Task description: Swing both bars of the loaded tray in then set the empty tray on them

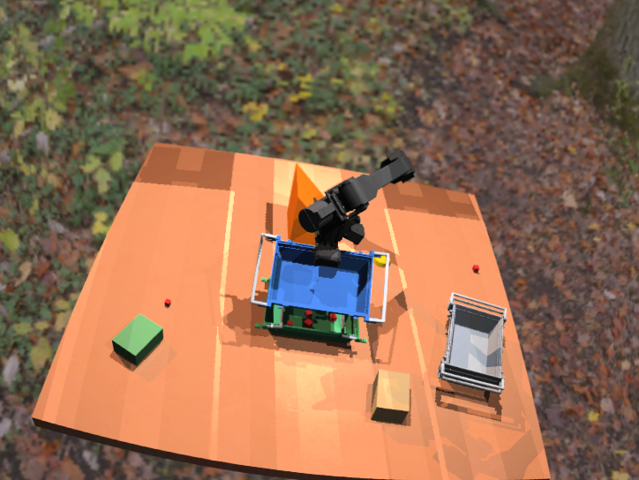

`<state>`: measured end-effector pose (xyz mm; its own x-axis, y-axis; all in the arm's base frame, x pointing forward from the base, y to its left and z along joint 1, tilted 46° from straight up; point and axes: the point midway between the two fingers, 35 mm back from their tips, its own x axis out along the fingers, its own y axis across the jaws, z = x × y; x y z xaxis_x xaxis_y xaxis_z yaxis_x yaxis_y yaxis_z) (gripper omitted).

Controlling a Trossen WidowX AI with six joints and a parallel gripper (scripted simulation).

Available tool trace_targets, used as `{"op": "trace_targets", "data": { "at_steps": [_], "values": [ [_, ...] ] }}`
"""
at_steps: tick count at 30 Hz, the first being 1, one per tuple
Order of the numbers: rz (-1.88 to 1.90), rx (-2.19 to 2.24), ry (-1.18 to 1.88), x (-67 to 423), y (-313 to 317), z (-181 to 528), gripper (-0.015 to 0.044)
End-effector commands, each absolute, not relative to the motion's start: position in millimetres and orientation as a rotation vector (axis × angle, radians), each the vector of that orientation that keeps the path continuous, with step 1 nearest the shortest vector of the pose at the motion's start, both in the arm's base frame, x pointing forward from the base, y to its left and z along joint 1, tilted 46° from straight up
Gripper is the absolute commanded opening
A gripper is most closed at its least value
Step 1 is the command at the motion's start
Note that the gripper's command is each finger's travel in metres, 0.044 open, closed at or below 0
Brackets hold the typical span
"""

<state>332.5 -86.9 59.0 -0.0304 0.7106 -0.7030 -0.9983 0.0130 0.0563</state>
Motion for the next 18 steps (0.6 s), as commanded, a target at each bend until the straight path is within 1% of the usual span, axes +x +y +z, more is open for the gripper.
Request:
{"op": "trace_targets", "data": {
  "at_steps": [1,18],
  "values": [
    [1.473,-0.567,0.647,332.2,-90.4,62.5,0.0],
    [1.473,-0.567,0.647,332.4,-89.2,61.4,0.0]
  ]
}}
